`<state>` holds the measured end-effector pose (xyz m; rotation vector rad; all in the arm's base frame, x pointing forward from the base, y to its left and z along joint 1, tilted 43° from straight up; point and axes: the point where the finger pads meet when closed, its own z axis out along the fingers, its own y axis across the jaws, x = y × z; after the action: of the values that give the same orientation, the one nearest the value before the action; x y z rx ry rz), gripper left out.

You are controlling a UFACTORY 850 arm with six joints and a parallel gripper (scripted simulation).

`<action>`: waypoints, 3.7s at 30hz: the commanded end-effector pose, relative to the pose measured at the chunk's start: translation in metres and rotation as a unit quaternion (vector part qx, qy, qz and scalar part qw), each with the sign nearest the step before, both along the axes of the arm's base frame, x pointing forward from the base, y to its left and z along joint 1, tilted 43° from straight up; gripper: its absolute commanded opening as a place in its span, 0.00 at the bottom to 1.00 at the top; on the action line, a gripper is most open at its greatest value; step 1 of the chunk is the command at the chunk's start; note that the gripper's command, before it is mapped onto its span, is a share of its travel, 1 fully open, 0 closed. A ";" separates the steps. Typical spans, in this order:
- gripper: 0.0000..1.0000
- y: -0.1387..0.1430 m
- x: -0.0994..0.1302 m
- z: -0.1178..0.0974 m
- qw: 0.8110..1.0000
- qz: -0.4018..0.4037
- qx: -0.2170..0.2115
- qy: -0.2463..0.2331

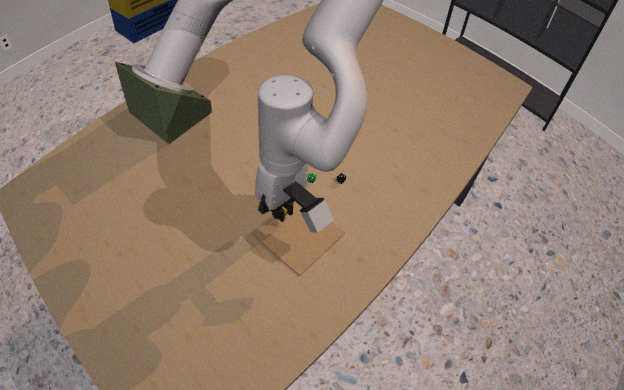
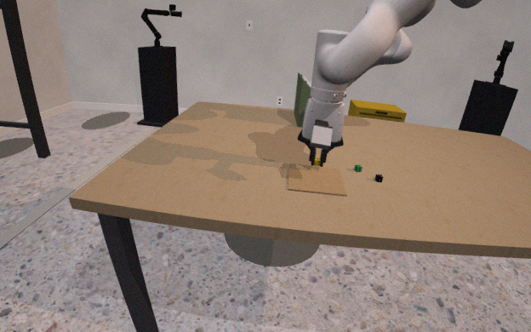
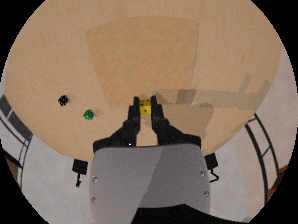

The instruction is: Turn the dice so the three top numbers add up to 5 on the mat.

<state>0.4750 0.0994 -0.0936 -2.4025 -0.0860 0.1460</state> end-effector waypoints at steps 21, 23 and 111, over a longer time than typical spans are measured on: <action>0.11 0.007 0.000 -0.007 1.000 -0.001 0.000 -0.001; 0.11 0.007 0.000 -0.007 1.000 -0.001 0.000 -0.001; 0.23 0.009 0.000 -0.011 1.000 -0.001 0.000 -0.001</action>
<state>0.4737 0.1092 -0.1045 -2.4022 -0.0859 0.1443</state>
